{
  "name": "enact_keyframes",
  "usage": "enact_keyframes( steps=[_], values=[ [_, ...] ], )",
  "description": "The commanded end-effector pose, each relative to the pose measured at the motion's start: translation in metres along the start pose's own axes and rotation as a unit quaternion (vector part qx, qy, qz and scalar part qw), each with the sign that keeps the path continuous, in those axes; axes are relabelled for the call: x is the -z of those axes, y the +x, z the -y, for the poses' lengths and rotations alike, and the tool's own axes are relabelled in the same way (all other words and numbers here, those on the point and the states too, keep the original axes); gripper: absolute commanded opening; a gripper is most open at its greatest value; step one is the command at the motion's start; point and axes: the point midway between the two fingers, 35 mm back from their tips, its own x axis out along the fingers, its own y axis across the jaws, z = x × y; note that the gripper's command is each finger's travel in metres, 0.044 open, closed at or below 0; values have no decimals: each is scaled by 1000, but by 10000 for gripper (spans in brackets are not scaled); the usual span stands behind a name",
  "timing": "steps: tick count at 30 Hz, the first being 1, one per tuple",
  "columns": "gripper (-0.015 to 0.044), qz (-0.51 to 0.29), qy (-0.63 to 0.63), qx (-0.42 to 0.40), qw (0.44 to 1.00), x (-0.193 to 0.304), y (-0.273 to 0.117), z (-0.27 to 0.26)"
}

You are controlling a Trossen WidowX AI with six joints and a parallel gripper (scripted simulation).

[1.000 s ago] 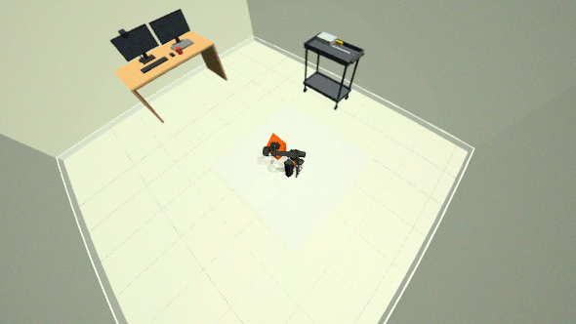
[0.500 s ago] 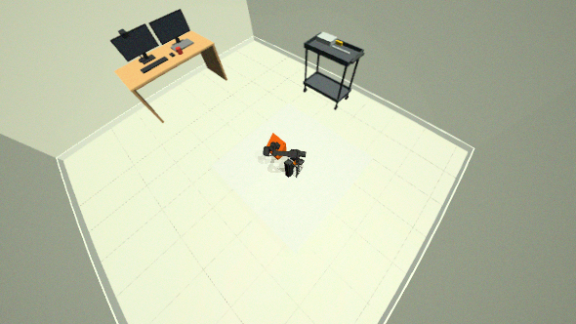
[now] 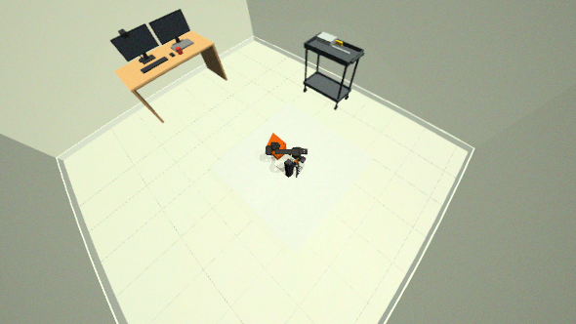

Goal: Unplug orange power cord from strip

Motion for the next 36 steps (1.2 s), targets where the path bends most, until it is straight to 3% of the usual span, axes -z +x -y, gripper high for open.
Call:
enact_keyframes(
  steps=[1, 12, 16, 21, 36],
  values=[
    [53, 0, 2, -1, 1000, 0, 0, 1],
    [341, -1, 2, -2, 1000, 3, 1, 0],
    [440, 1, 2, -1, 1000, -20, -4, 2],
    [440, 0, 2, -1, 1000, -57, -12, 1],
    [440, 0, 2, -1, 1000, -57, -12, 1]
  ],
)
